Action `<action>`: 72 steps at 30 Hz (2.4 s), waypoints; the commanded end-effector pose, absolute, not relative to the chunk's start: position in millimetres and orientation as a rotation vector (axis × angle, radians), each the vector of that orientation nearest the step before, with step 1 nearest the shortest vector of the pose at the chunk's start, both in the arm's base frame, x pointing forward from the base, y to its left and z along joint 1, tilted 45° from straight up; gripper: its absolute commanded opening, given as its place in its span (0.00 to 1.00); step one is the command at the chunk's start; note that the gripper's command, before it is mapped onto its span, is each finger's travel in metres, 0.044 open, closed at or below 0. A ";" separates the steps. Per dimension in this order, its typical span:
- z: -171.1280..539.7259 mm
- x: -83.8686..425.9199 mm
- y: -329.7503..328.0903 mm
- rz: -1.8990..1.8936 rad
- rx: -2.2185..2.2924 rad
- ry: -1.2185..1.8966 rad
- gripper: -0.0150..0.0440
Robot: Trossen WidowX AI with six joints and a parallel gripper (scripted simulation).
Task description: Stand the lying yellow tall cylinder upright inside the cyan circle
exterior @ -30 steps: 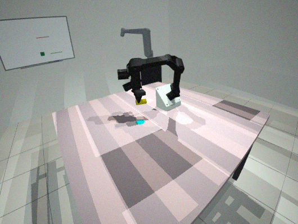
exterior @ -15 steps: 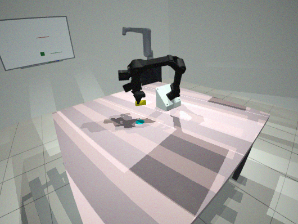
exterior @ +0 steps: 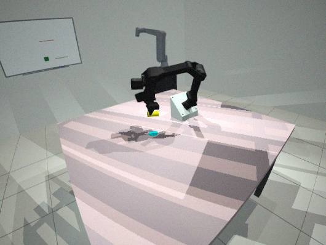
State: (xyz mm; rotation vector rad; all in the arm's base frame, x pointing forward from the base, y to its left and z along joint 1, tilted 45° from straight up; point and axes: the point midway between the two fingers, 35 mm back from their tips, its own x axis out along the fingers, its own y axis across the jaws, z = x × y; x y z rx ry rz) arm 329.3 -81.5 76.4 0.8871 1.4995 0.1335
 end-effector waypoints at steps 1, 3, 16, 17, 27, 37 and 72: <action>74.9 328.5 -80.4 0.115 0.869 1.494 0.43; 73.5 328.6 -80.1 0.106 0.861 1.490 0.43; 65.0 329.6 -78.9 0.051 0.808 1.457 0.43; 64.4 329.7 -78.8 0.046 0.804 1.454 0.43; 58.7 330.8 -78.1 0.004 0.767 1.423 0.43; 53.8 332.0 -77.6 -0.038 0.734 1.387 0.43; 42.9 337.0 -76.2 -0.176 0.646 1.229 0.43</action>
